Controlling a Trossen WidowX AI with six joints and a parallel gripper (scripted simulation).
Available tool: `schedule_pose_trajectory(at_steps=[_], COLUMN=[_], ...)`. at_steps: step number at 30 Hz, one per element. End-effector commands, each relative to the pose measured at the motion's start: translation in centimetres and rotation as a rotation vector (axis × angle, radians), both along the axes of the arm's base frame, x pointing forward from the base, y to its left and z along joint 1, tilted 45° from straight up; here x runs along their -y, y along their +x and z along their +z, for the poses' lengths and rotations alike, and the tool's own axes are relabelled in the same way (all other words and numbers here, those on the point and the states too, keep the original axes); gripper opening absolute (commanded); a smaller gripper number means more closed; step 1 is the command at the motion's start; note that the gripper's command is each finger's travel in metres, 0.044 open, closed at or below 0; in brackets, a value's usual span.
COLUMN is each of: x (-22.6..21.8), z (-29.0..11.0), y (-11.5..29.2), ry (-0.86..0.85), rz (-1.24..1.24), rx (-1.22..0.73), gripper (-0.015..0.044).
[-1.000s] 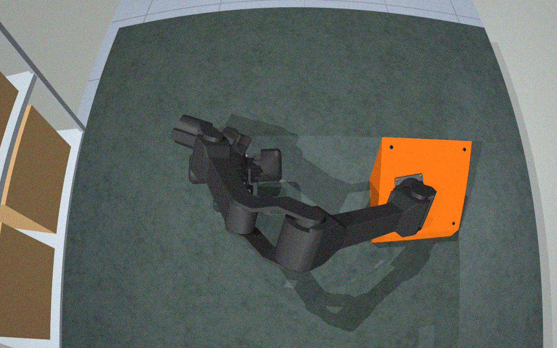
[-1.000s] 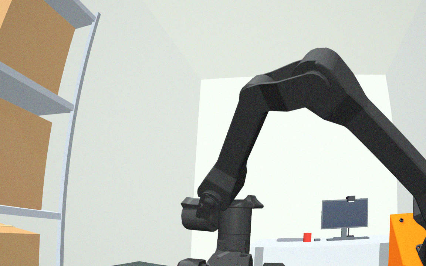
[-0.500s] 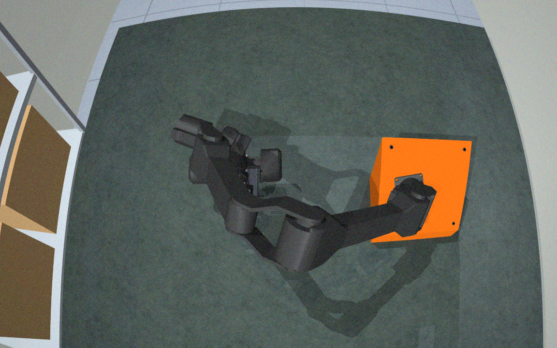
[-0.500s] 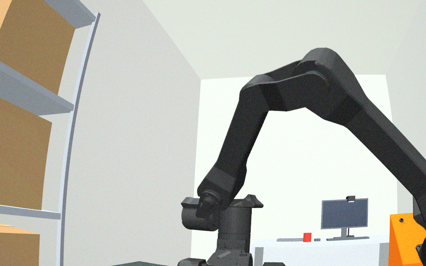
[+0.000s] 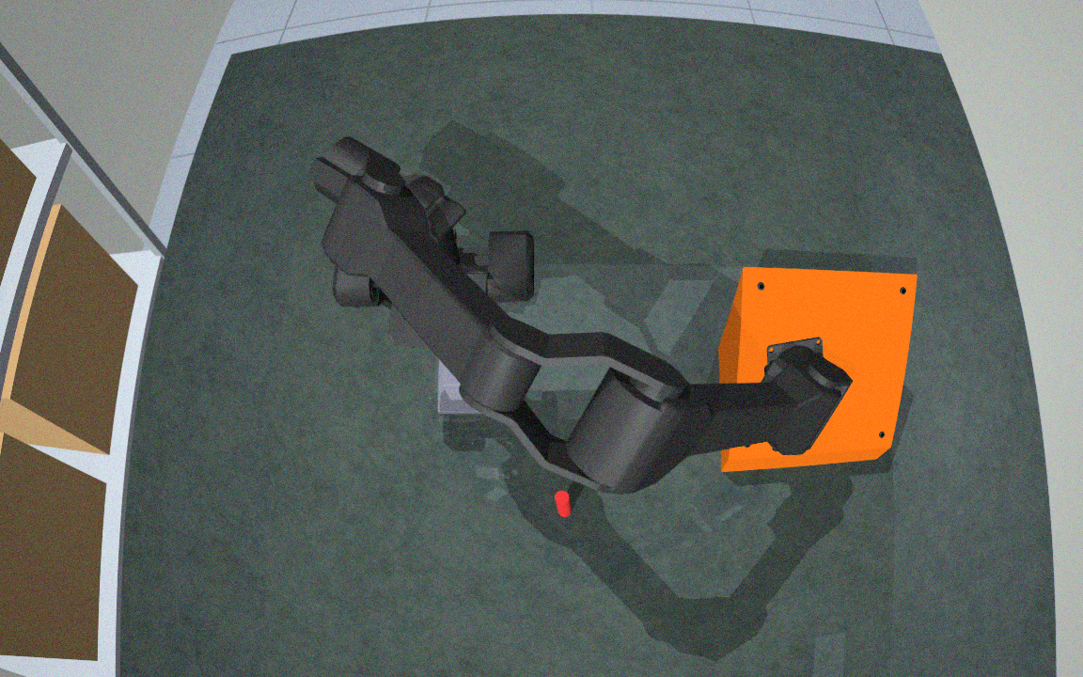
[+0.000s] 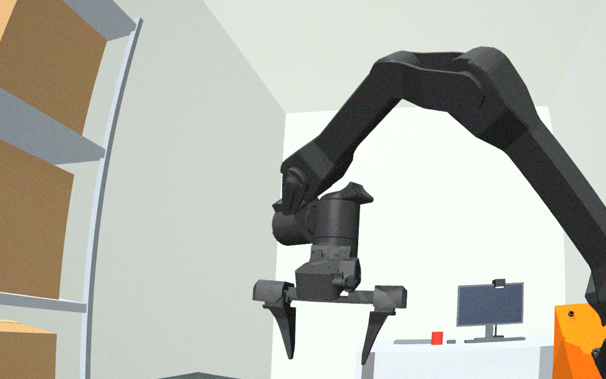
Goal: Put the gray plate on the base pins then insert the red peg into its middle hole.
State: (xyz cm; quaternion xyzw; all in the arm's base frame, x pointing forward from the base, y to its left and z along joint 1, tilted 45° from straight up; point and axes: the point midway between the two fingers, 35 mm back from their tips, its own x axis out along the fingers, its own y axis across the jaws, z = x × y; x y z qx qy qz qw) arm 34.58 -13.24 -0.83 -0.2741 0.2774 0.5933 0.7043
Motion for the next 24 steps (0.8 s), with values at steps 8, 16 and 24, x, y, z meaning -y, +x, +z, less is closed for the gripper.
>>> schedule_pose_trajectory(at_steps=[8, 16, 24], x=[-3.1, -7.0, -9.4], z=[3.8, 7.5, 9.4], y=[-1.1, -3.1, -4.8], ry=[0.075, 0.167, 0.214], rz=[-0.391, -0.9, -1.152], rx=[-0.404, -0.889, -1.129], gripper=[0.044, 0.044, 0.044])
